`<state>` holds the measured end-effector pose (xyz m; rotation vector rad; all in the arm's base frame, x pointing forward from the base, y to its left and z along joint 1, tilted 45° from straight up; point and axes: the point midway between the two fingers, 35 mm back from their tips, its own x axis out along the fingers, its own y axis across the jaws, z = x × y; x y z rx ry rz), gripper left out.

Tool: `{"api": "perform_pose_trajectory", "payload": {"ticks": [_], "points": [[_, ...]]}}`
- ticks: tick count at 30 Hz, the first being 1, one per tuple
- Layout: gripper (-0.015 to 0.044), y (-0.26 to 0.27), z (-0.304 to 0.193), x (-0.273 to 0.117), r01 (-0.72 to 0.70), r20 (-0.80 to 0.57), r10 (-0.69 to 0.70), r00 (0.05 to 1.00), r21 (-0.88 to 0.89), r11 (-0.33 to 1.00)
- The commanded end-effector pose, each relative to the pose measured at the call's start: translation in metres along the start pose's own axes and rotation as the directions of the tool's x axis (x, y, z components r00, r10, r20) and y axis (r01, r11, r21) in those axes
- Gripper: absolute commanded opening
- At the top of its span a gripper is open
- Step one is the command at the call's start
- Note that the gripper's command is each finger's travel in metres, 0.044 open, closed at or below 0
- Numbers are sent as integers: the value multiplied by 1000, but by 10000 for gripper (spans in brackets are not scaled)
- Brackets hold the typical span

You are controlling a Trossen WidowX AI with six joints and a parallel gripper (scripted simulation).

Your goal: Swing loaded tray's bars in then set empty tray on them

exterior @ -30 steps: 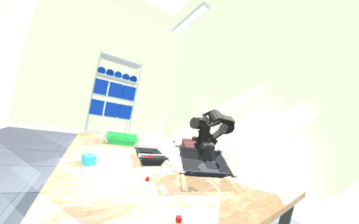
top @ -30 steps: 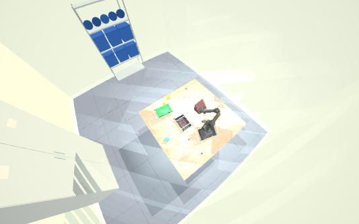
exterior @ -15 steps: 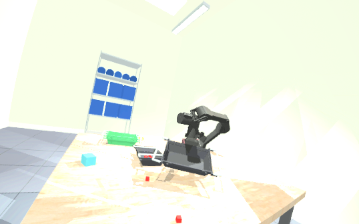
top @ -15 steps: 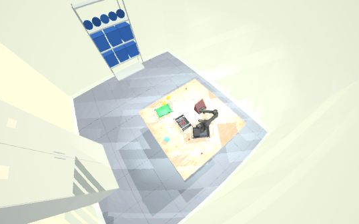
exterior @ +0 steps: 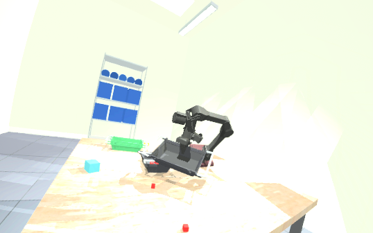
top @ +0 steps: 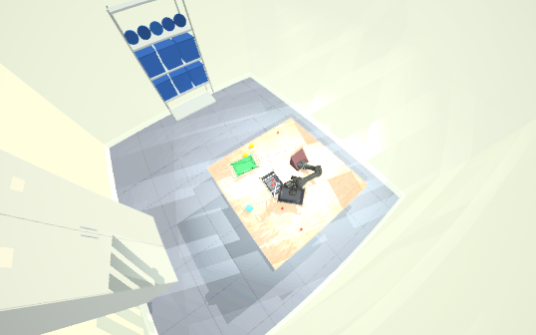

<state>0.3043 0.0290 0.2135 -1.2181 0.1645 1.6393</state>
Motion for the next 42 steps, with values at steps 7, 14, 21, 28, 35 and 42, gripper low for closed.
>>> {"api": "perform_pose_trajectory", "payload": {"ticks": [7, 14, 21, 28, 35, 42], "points": [[0, 16, -49, -12, 15, -29, -10, 1000, 172, 985], [0, 32, -80, -16, 18, -32, -9, 999, 287, 958], [0, 52, -109, -20, 22, -32, -10, 999, 398, 917], [0, 75, -137, -23, 26, -29, -14, 999, 502, 865], [0, 100, -161, -25, 30, -23, -21, 1000, 596, 803], [0, 103, -163, -26, 31, -23, -21, 1000, 604, 796]]}}
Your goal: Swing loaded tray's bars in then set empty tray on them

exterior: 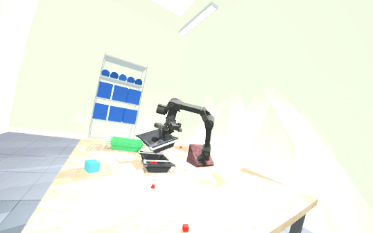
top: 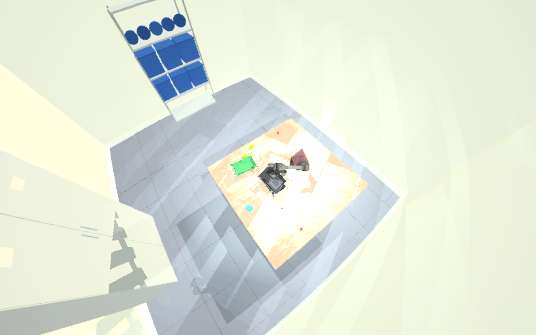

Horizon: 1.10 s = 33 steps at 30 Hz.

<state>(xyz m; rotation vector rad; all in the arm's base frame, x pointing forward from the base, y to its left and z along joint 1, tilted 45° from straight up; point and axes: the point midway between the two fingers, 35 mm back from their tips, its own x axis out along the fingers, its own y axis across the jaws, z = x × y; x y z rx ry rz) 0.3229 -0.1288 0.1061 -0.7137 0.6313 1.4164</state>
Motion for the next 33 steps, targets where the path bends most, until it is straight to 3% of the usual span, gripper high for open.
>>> {"api": "perform_pose_trajectory", "payload": {"ticks": [1, 33], "points": [[0, -2, -2, -8, 24, -13, -24, 1000, 2, 1000], [0, 3, -17, -7, 17, -8, -17, 1000, 2, 1000]]}}
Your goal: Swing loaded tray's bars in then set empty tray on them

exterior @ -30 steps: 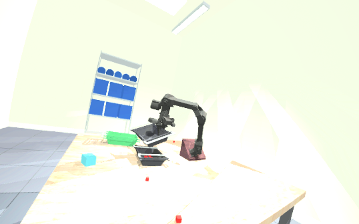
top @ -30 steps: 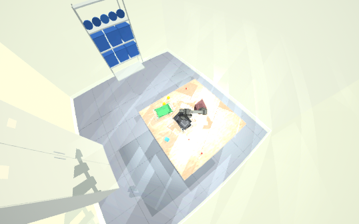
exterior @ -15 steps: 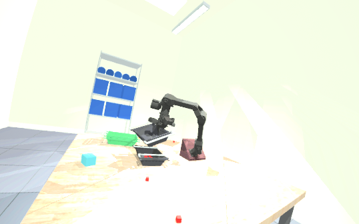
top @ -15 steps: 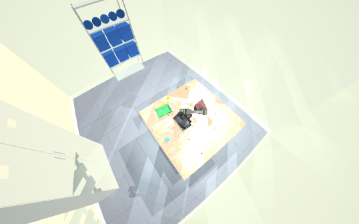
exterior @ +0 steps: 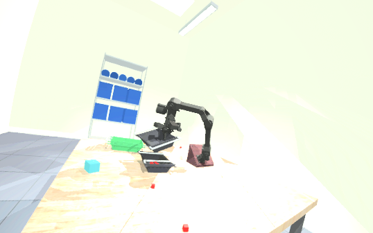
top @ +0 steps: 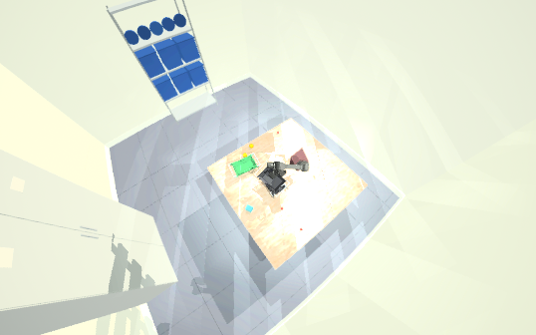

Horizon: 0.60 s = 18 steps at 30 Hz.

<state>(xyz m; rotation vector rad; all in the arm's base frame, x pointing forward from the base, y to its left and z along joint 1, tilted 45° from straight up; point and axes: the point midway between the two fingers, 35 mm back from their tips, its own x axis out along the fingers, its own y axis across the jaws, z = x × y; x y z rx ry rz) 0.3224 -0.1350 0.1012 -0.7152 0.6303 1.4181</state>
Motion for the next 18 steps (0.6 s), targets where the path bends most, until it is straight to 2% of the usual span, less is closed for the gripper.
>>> {"api": "perform_pose_trajectory", "payload": {"ticks": [1, 18], "points": [[0, 2, -9, -7, 18, -8, -18, 1000, 4, 1000], [0, 1, -9, -2, 15, -3, -15, 1000, 15, 1000]]}}
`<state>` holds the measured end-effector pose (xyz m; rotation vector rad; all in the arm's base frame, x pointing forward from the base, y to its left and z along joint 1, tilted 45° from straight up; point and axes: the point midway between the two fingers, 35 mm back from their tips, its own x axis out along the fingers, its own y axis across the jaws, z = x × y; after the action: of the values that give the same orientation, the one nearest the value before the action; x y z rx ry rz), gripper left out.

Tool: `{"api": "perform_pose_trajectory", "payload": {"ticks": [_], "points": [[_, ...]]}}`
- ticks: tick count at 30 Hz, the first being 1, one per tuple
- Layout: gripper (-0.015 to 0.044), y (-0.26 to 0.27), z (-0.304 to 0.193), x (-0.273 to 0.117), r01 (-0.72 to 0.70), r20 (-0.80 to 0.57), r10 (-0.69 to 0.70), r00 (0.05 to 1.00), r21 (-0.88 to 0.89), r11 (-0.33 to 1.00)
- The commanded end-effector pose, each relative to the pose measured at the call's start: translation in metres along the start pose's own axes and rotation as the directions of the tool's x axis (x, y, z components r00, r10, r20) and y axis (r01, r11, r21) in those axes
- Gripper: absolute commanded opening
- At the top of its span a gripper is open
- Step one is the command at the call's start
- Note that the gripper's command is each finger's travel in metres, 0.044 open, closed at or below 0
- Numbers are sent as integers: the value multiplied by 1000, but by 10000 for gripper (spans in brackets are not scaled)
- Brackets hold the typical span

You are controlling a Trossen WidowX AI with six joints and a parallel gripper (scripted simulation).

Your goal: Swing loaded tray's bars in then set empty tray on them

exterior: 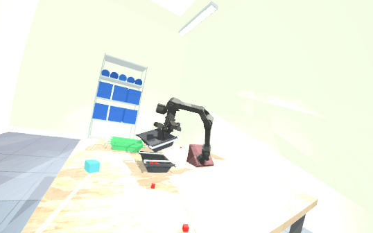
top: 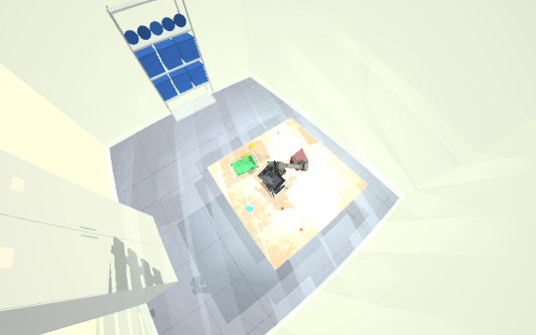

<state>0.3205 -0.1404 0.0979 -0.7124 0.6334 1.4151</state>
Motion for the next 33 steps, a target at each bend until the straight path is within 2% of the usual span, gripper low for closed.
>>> {"api": "perform_pose_trajectory", "payload": {"ticks": [1, 27, 33], "points": [[0, -1, -2, 1, 12, 0, -12, 1000, 14, 1000], [0, -1, 0, 56, -41, 60, 33, 998, 144, 989], [0, 1, 1, 58, -45, 63, 36, 997, 152, 987]]}}
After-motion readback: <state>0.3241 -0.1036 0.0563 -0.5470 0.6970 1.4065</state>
